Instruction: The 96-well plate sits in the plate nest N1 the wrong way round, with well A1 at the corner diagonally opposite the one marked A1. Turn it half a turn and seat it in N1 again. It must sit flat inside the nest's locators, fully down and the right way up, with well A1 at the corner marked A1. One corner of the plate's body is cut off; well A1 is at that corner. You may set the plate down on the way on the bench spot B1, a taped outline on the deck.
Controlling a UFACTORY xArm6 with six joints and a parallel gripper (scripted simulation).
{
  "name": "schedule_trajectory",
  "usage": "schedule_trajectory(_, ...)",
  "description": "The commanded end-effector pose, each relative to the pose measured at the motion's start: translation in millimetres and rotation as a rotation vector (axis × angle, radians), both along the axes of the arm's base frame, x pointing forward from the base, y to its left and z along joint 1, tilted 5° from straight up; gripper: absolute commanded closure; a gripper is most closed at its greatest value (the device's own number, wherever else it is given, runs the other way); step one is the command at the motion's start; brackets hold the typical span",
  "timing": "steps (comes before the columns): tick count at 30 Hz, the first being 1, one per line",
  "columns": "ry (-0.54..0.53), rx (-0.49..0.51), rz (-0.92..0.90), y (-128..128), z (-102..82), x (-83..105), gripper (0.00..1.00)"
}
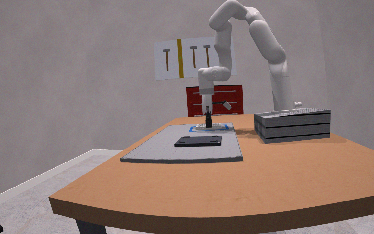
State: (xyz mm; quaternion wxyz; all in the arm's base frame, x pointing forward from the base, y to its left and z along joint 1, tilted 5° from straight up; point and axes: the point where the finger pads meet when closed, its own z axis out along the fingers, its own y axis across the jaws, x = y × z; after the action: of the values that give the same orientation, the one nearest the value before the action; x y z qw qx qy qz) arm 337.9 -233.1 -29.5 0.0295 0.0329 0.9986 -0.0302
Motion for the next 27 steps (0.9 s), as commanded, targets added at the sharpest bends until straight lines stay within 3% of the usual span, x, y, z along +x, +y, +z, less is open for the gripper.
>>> schedule_trajectory(1, -0.003, -0.002, 0.000, -1, 3.1, 1.2, 1.00)
schedule_trajectory(27, -0.003, -0.002, 0.000, 0, 18.4, 0.3, 1.00)
